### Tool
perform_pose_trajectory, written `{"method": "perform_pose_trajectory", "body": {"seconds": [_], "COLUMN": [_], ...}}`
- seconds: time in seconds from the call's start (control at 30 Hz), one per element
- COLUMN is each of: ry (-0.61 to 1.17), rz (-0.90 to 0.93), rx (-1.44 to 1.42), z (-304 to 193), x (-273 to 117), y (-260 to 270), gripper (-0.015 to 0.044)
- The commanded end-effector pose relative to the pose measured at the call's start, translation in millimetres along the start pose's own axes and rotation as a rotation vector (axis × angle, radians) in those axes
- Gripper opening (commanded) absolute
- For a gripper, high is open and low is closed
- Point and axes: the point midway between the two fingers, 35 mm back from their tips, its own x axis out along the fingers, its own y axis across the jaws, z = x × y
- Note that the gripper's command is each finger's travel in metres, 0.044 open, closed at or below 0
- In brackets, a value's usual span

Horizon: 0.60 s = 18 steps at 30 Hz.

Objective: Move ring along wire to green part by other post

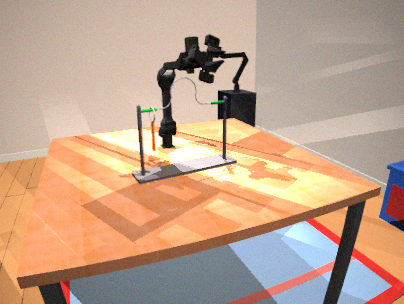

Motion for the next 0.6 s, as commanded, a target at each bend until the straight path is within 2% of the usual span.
{"method": "perform_pose_trajectory", "body": {"seconds": [0.0, 0.23, 0.57], "ry": [-0.118, -0.320, -0.455], "rz": [-0.067, -0.191, -0.316], "rx": [-0.006, -0.022, -0.104], "z": [46.8, 130.7, 215.6], "x": [-6.4, -35.4, -87.7], "y": [-32.1, -91.6, -174.7], "gripper": [0.0160, 0.0160, 0.0160]}}
